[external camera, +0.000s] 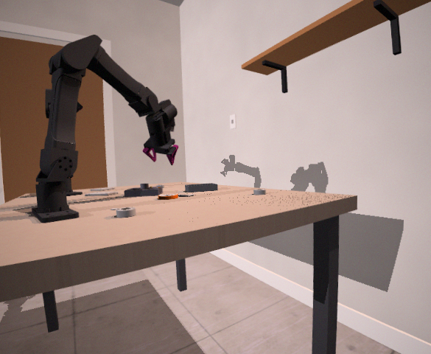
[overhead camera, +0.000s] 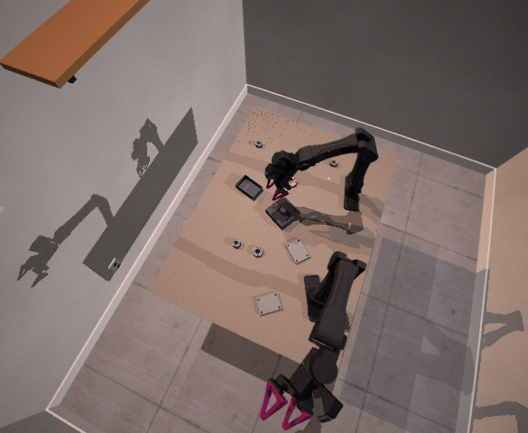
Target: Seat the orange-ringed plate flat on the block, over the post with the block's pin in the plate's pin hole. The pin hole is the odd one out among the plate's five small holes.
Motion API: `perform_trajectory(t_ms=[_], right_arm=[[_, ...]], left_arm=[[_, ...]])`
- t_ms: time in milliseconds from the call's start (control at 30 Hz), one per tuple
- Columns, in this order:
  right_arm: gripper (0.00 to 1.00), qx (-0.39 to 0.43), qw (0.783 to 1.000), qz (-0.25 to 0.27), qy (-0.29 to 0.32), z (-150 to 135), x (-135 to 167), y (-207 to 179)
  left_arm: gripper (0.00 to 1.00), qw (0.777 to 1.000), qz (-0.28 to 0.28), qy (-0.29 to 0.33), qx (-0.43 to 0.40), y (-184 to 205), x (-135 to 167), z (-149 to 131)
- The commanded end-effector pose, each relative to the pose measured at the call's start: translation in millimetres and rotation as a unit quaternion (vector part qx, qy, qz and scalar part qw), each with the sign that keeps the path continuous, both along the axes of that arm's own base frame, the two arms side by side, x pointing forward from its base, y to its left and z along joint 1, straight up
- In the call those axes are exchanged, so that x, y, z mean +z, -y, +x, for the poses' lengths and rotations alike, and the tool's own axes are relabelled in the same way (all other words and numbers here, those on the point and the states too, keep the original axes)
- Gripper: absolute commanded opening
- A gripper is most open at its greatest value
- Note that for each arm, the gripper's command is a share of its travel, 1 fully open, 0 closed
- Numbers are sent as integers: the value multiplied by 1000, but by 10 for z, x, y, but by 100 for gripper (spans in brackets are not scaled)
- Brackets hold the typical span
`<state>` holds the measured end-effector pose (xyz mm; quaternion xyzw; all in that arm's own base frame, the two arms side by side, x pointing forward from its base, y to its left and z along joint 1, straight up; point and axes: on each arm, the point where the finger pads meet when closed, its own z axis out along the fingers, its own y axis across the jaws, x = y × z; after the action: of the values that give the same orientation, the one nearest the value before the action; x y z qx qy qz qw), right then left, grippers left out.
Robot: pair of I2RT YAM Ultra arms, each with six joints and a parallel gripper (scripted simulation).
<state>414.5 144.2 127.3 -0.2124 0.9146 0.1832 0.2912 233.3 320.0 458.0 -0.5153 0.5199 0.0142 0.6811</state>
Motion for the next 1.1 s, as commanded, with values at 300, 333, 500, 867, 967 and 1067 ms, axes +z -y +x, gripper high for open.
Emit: perform_trajectory(t_ms=[300, 333, 500, 867, 967, 1067], right_arm=[[80, -145, 980, -51, -125, -137, -260, 644], [80, -145, 980, -51, -125, -137, -260, 644], [80, -195, 962, -75, -175, -279, -387, 889], [80, -296, 908, -127, -269, -639, -535, 1371], [80, -311, 897, -136, -284, -702, -546, 1444], [80, -333, 881, -148, -302, -798, -557, 1550]], left_arm=[[100, 976, 163, -72, -128, 972, 3, 806], [100, 976, 163, -72, -128, 972, 3, 806], [100, 953, 216, -91, -191, 1479, -88, 1088], [100, 890, 333, -106, -293, 2557, -238, 1379], [100, 874, 355, -105, -314, 2784, -273, 1401], [100, 855, 382, -102, -335, 3055, -316, 1401]])
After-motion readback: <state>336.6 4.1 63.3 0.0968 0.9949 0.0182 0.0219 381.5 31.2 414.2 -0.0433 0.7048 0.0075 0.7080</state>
